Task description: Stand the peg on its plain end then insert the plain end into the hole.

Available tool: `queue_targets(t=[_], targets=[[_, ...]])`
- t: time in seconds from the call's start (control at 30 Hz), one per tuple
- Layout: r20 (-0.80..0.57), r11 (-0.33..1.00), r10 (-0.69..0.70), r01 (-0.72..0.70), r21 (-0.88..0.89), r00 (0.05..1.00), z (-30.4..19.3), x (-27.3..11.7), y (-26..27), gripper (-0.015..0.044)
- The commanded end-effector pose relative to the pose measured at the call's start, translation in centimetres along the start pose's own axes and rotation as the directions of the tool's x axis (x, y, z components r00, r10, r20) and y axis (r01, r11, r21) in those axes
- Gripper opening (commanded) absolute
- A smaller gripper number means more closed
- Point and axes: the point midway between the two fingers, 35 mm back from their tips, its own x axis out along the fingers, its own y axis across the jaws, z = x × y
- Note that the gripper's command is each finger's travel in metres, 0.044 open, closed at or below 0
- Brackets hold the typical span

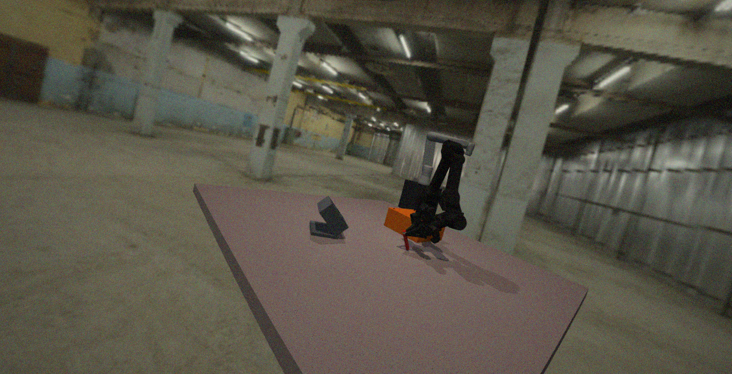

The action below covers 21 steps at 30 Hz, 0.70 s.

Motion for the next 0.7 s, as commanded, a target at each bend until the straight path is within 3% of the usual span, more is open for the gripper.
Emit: queue_targets(t=[0.0, 0.67], targets=[[0.043, 1.000, -0.001, 0.001, 0.002, 0.999, -0.1, -0.3, 0.0, 0.0050], [0.214, 1.000, -0.002, 0.002, 0.002, 0.977, -0.9, -1.4, -0.1, 0.0050]])
